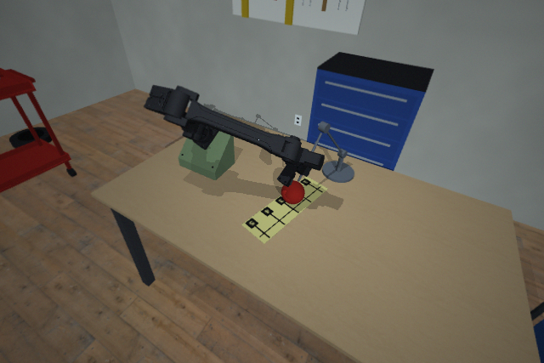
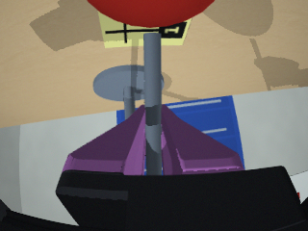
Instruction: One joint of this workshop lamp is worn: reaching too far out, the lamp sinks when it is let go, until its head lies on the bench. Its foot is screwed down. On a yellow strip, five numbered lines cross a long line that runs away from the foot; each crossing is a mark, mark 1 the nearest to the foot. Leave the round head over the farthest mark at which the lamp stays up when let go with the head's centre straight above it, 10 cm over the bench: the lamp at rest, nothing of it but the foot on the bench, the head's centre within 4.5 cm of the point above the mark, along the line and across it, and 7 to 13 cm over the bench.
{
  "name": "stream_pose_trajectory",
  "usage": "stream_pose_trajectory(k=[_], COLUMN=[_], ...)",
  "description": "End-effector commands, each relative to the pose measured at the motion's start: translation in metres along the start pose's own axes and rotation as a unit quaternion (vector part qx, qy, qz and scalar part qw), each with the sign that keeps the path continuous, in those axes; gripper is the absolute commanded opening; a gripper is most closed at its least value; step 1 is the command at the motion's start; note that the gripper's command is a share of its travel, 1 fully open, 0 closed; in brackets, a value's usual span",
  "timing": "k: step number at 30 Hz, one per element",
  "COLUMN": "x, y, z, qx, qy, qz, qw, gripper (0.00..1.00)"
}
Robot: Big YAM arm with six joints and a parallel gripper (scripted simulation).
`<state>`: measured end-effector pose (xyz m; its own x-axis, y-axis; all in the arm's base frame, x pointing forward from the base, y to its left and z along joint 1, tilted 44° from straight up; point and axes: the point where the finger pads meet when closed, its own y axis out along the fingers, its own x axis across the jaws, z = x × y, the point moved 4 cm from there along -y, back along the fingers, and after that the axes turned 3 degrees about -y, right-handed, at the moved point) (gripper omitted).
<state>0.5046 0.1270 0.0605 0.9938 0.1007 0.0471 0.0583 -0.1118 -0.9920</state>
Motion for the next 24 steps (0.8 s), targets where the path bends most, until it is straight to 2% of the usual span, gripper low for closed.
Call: stream_pose_trajectory(k=[1, 24], x=[0.0430, 0.0475], y=[-0.0627, -0.0710], z=[0.0050, 0.0098], qx=[0.011, 0.007], qy=[0.006, 0.003], qz=[-0.061, -0.048], qw=[0.998, 0.999], gripper=[0.00, 0.00])
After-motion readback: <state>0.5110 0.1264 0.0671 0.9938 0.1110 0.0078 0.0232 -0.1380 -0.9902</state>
